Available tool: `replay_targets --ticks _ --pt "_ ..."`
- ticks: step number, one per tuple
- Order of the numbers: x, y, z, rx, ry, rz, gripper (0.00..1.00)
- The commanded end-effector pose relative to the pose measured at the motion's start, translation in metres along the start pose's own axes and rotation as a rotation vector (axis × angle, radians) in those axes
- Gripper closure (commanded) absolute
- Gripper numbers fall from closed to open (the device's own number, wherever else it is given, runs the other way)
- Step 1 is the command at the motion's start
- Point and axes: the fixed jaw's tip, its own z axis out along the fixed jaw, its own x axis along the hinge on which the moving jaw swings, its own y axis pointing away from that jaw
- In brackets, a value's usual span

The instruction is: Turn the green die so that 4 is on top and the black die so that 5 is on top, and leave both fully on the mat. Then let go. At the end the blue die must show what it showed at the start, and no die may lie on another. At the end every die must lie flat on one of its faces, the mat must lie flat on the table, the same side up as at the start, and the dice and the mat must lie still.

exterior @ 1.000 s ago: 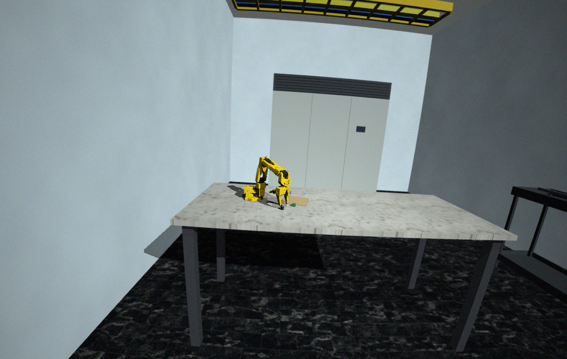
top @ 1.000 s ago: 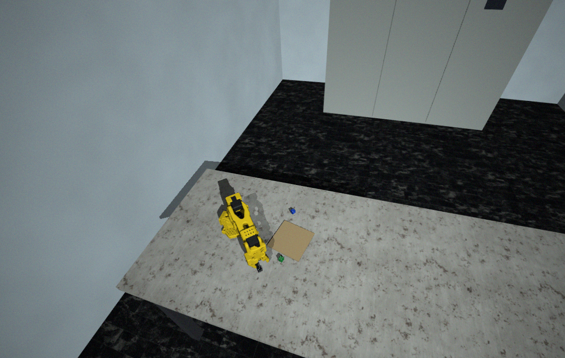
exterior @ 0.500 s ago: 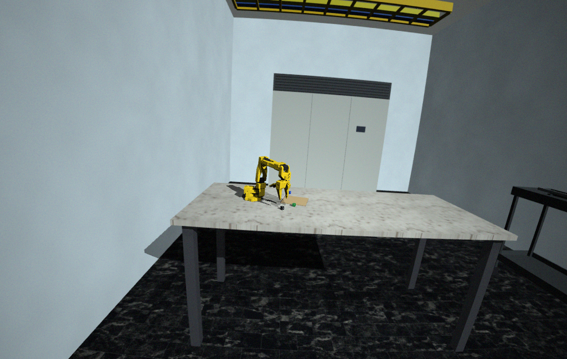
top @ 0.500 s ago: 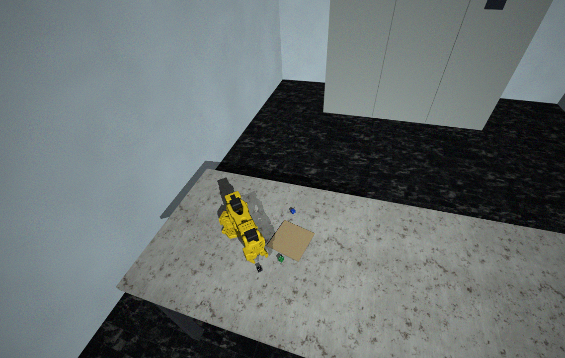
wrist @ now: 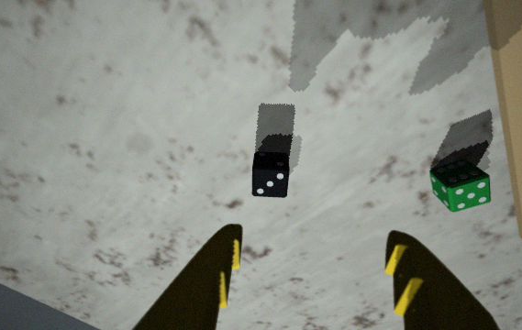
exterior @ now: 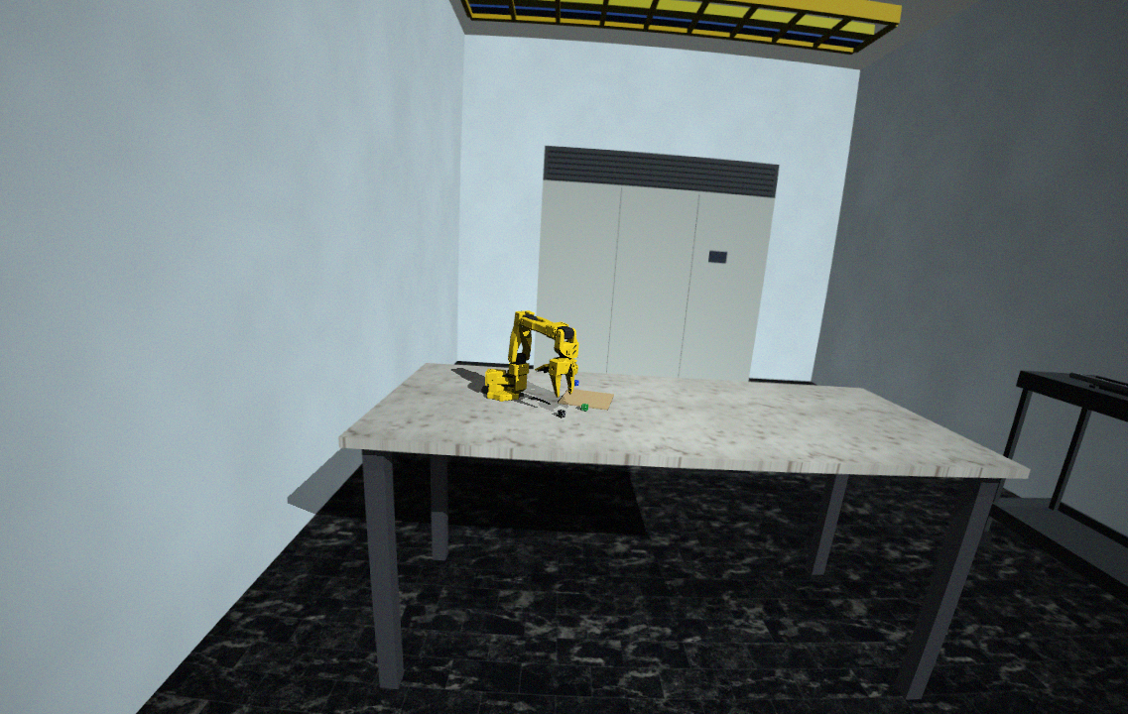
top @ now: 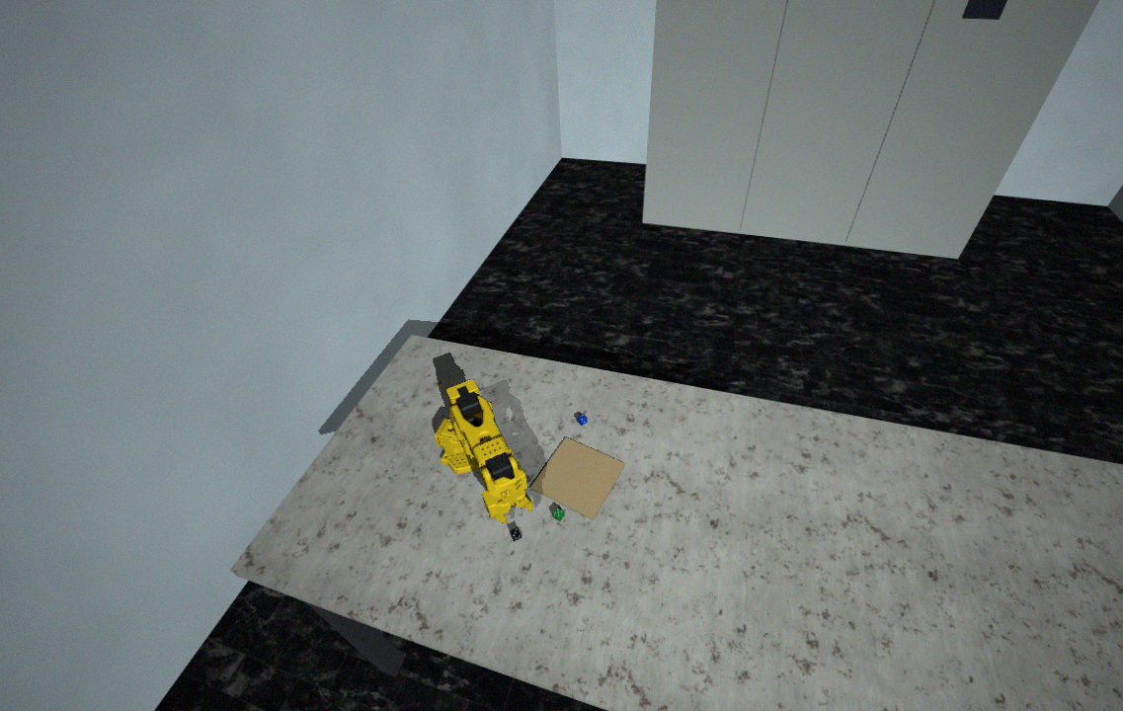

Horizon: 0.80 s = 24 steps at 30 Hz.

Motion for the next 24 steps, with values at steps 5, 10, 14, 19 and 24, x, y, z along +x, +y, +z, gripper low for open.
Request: replay_targets --ticks 5,10,14,19,24 --pt "0.007 0.001 -0.014 0.001 0.076 -0.003 0.73" --pt "0.008 0.001 -0.022 0.001 0.118 -0.003 0.73" --pt "0.011 0.001 -0.038 0.0 0.206 -0.003 0.74" --pt "0.012 0.001 -0.06 -0.001 0.325 -0.003 0.74" --pt "0.01 0.001 -0.081 -0.002 0.444 -0.003 0.74"
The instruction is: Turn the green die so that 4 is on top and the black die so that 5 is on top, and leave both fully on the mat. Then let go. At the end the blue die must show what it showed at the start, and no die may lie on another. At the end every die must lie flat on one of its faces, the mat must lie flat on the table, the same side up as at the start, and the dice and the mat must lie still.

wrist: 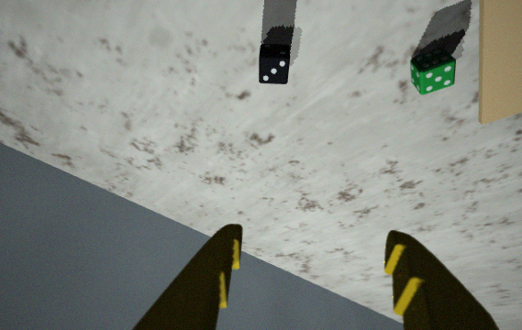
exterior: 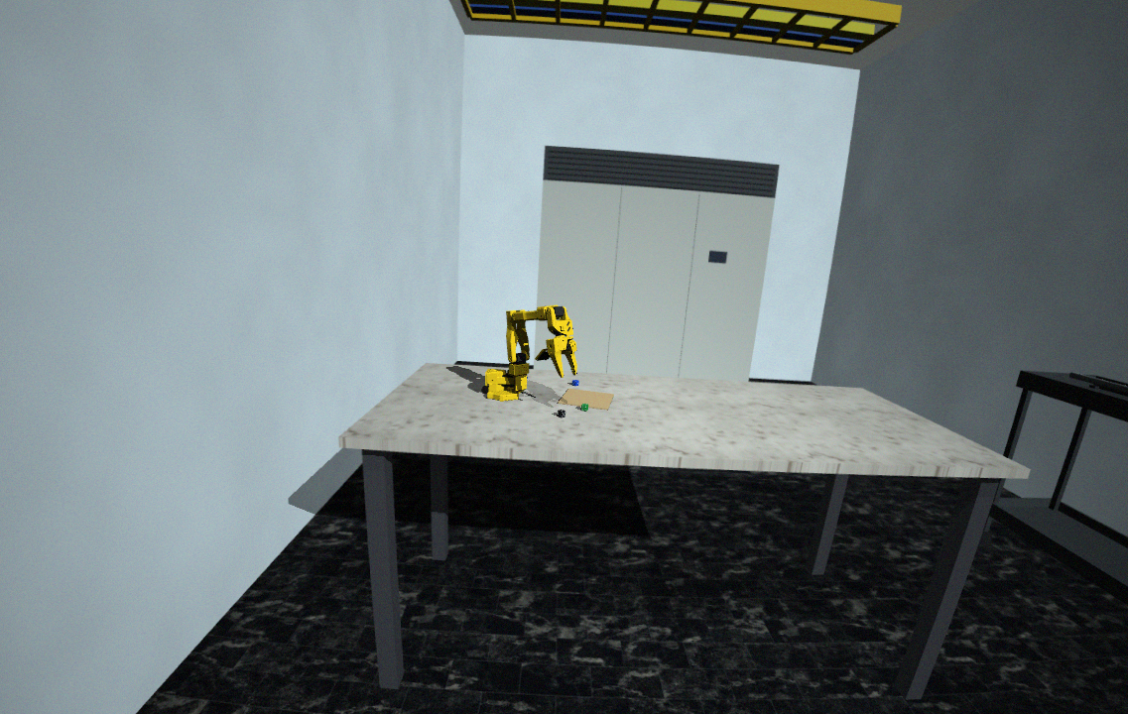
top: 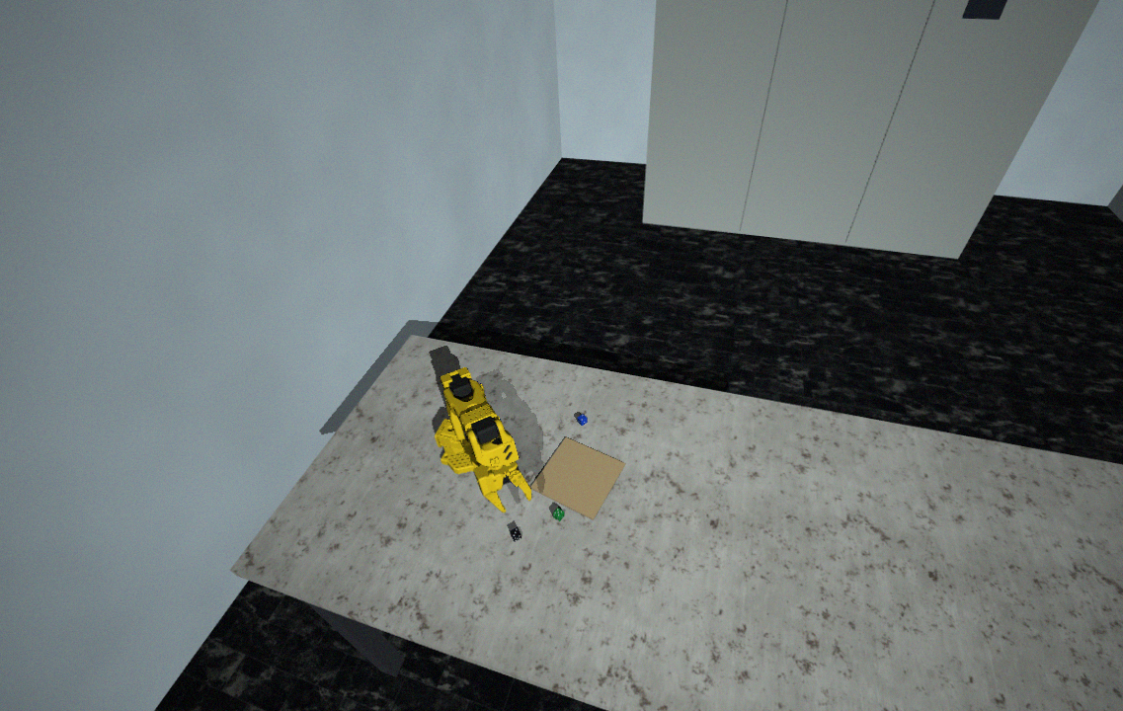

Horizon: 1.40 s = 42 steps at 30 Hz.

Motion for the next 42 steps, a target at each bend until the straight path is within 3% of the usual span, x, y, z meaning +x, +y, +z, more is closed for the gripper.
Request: replay_targets --ticks 1,5,9,30,42 --pt "0.01 0.001 -0.03 -0.002 0.163 -0.003 0.74" --pt "0.011 0.001 -0.044 -0.002 0.239 -0.003 0.75" --pt "0.012 0.001 -0.049 -0.002 0.267 -0.003 0.75" --pt "0.011 0.001 -0.048 0.01 0.268 0.088 0.75" --pt "0.007 0.001 -0.045 0.051 0.265 0.391 0.75"
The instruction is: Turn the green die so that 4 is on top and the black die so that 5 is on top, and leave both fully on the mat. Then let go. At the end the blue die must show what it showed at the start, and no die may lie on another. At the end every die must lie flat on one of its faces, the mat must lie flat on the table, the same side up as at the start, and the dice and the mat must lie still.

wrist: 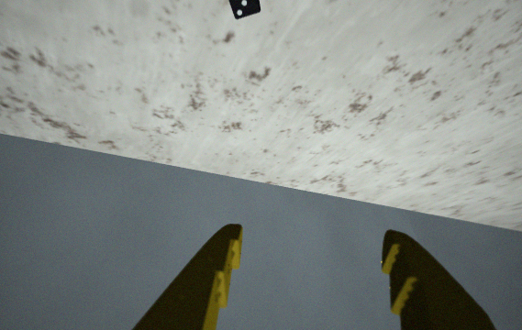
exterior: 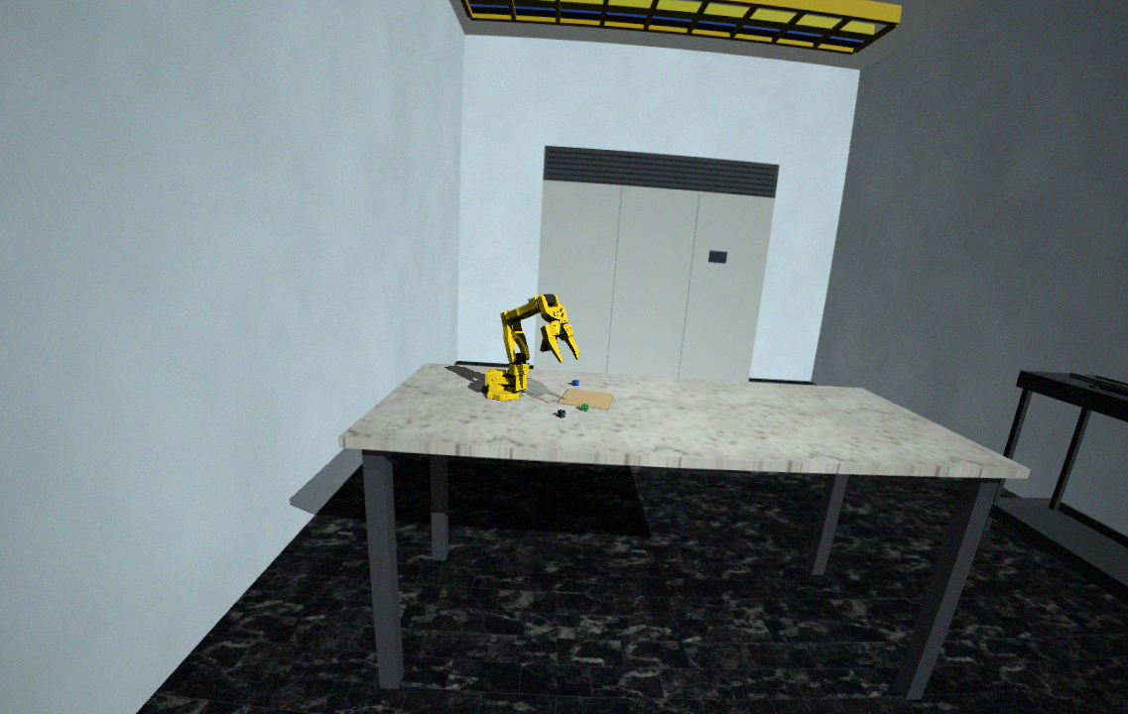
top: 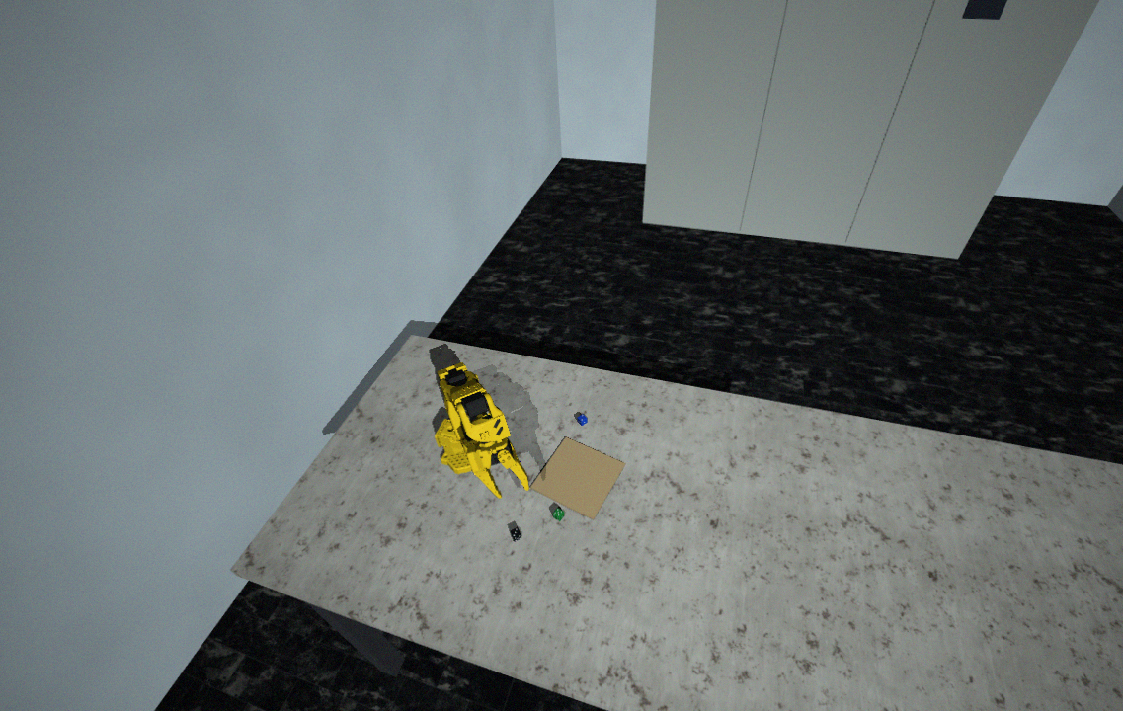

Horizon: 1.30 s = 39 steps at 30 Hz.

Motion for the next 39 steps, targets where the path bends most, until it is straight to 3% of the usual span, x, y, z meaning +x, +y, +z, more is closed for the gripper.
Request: replay_targets --ticks 1,5,20,34,39 --pt "0.003 0.0 -0.007 0.019 0.054 0.132 0.75" --pt "0.003 0.0 -0.006 0.021 0.054 0.203 0.75" --pt "-0.004 -0.002 -0.002 0.036 0.047 0.78 0.75" --pt "-0.008 -0.003 0.0 0.045 0.04 1.134 0.75" --pt "-0.008 -0.004 0.001 0.047 0.039 1.189 0.75"
